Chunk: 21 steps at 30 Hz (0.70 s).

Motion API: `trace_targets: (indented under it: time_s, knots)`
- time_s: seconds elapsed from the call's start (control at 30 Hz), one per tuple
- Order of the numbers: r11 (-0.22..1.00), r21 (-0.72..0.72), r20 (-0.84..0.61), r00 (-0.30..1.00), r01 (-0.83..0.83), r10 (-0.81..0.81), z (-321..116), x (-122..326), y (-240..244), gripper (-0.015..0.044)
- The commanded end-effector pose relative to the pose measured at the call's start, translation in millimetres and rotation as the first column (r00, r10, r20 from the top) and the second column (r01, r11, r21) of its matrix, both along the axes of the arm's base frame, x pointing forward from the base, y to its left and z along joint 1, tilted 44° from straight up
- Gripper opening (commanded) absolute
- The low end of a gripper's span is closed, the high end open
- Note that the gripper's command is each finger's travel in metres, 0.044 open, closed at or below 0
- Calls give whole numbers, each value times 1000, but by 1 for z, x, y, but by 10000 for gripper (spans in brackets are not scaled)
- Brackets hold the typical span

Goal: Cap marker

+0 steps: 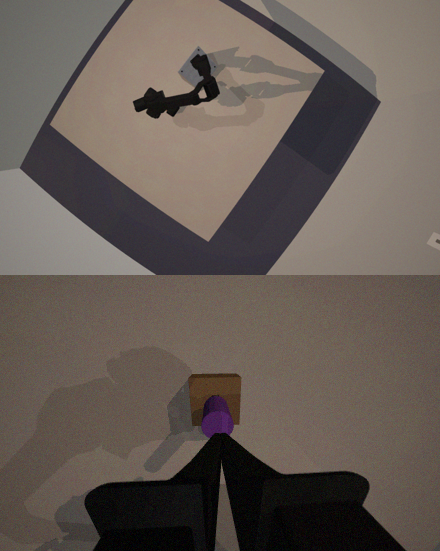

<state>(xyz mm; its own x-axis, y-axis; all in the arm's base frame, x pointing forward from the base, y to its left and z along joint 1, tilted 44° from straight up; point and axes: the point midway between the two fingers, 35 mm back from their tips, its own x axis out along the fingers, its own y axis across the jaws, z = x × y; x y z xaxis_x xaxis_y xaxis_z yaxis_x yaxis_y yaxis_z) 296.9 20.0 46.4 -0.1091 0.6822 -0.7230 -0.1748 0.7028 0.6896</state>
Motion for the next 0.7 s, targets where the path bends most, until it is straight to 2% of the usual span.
trace_targets:
  time_s: [0.0, 0.67]
  knots:
    - [1000, 3, -6, 1000, 4, -4, -4, -2, 5, 0]
    - [1000, 4, -6, 1000, 4, -4, -24, -5, 24, 0]
